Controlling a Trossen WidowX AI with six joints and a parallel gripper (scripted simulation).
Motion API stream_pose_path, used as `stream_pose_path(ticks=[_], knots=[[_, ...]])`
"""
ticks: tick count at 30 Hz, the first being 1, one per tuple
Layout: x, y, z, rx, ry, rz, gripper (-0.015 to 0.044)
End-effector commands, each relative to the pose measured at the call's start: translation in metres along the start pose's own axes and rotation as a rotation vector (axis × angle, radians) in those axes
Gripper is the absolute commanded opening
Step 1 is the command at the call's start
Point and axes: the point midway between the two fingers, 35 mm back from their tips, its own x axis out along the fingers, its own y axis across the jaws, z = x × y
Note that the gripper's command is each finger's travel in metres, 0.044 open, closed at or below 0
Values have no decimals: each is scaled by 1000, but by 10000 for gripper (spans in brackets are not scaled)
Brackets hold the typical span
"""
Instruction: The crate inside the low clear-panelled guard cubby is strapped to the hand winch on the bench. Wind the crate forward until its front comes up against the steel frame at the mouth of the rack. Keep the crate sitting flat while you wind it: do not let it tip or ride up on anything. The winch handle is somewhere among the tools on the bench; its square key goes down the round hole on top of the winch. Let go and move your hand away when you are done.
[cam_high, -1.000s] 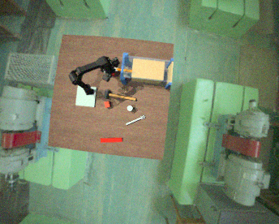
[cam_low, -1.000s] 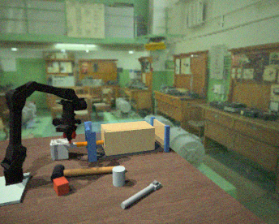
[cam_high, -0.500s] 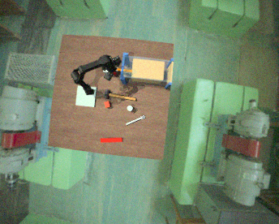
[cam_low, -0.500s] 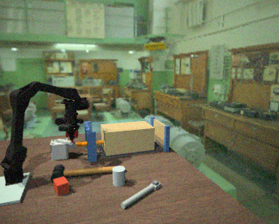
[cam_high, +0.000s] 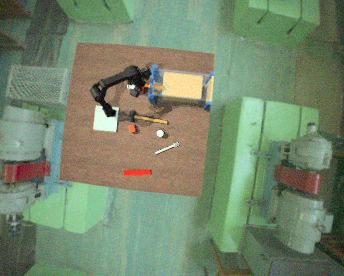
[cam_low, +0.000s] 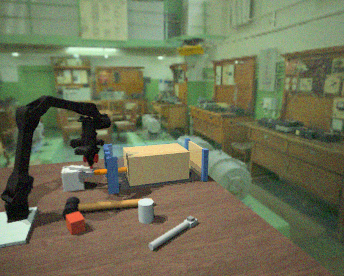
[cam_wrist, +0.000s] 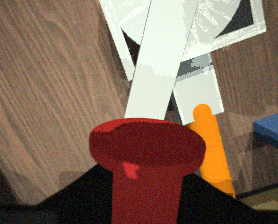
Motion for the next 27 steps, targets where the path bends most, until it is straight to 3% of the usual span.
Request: stream_pose_path(ticks=[1,27], knots=[[1,-12,0,-2,-1,-20,0],[0,-41,4,-2,-2,-22,0]])
